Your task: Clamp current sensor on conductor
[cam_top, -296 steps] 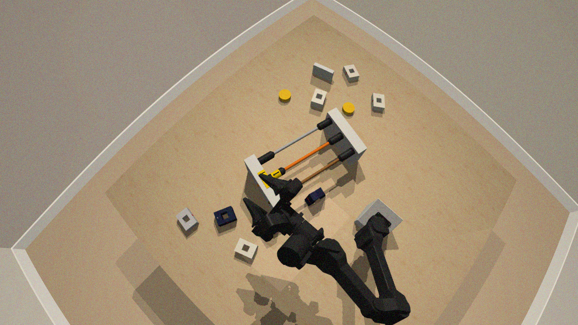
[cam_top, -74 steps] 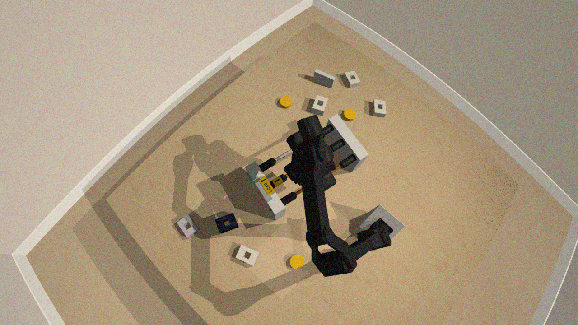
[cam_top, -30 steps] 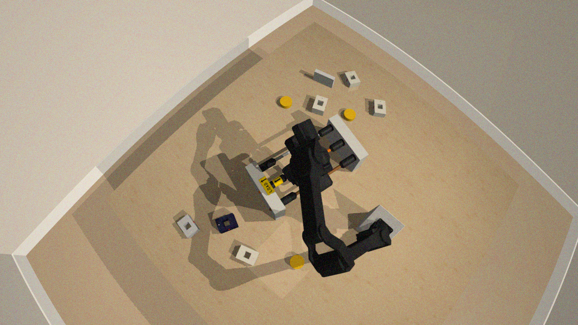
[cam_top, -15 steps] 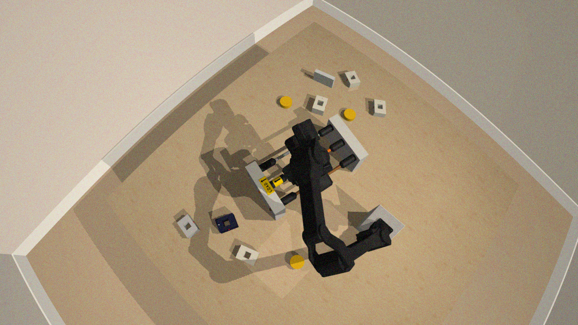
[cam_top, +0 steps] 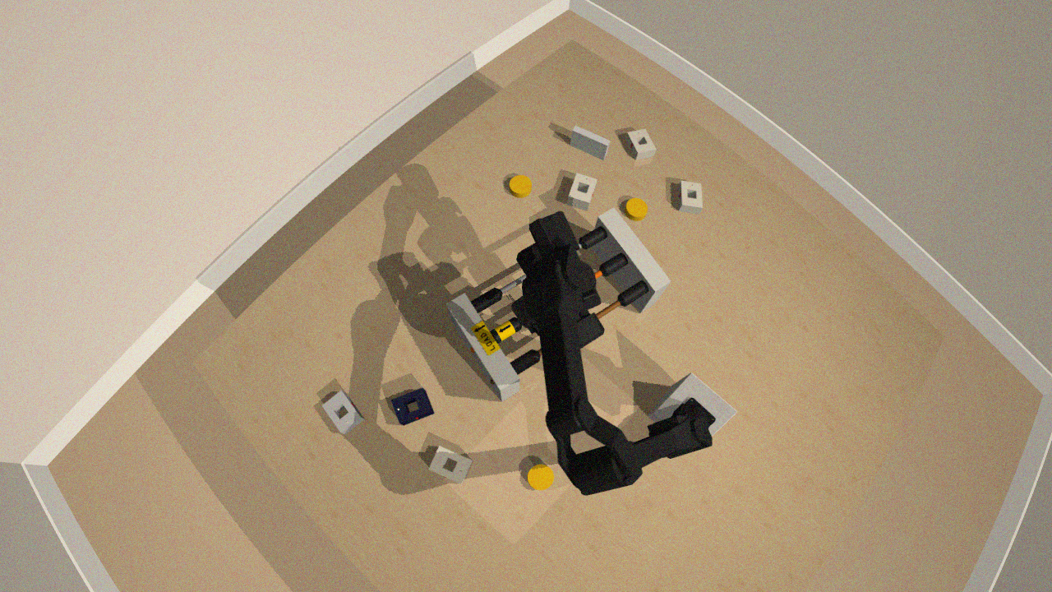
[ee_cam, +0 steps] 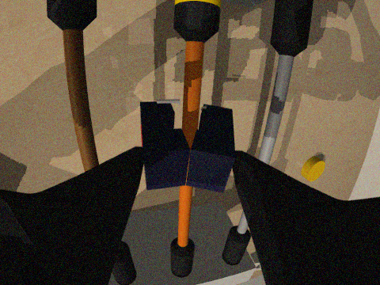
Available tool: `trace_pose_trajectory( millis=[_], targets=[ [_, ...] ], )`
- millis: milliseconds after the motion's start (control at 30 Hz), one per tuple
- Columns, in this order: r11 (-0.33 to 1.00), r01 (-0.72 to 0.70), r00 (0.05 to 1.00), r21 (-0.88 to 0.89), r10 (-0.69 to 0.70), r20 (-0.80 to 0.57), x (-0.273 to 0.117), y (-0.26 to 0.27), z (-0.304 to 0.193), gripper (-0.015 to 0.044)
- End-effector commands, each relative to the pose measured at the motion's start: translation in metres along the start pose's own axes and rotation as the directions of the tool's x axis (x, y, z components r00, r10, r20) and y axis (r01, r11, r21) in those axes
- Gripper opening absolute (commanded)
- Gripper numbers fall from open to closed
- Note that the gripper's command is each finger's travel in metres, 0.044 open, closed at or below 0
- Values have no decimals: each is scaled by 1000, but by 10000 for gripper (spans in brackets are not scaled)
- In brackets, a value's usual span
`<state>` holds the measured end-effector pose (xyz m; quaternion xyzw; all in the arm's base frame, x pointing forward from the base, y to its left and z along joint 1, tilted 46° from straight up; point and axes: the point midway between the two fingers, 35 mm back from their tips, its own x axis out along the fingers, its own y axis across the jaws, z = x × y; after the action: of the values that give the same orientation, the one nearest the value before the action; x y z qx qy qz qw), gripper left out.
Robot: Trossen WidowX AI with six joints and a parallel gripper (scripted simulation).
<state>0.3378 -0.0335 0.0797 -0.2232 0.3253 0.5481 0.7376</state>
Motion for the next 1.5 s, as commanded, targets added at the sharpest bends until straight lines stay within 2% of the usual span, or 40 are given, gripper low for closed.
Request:
trace_pose_trajectory(
  millis=[0, 400, 433, 967, 1200, 1333, 1467],
  targets=[
    [999, -38, 999, -6, 38, -5, 0, -4, 0, 0],
    [982, -187, 982, -4, 187, -1, 3, -12, 0, 0],
    [988, -155, 988, 2, 155, 2, 4, -10, 0, 26],
    [988, -155, 988, 2, 155, 2, 4, -10, 0, 440],
    [988, -155, 988, 2, 155, 2, 4, -10, 0, 440],
    [989, -145, 989, -3, 145, 1, 27, -6, -6, 440],
    [990, -144, 990, -4, 144, 1, 30, -5, -6, 440]
  ],
)
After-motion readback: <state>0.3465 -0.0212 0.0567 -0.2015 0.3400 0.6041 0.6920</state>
